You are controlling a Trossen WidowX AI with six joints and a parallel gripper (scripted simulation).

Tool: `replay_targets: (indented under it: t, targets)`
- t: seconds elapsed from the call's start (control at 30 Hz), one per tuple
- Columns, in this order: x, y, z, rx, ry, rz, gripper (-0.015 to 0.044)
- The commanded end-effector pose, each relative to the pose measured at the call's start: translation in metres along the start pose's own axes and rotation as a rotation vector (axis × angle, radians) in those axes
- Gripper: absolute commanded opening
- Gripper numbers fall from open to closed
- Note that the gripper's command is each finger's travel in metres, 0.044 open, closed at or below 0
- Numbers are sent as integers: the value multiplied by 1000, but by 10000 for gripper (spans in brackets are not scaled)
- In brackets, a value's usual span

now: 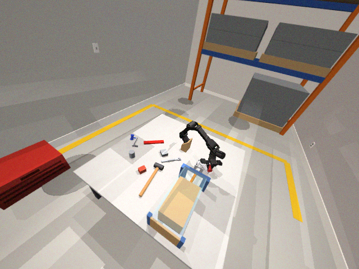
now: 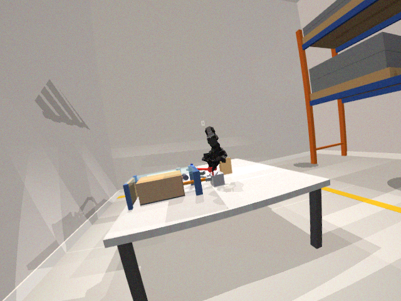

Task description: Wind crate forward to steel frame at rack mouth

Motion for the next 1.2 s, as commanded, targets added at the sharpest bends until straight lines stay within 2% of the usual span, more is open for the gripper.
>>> replay_targets:
  t: [0.0, 1.17]
  targets:
    - [-7, -2, 12, 16, -3, 8, 0]
    - [-35, -17, 41, 19, -4, 9, 0]
Point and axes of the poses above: the point midway between the two fingers, 35 mm back from their tips, its own y axis out along the fingers, its own z axis across the jaws, x = y × z, the point moved 2 cm from there along -y, back along the fingers, and after that the axes turned 4 degrees about -y, right-handed, at the moved point
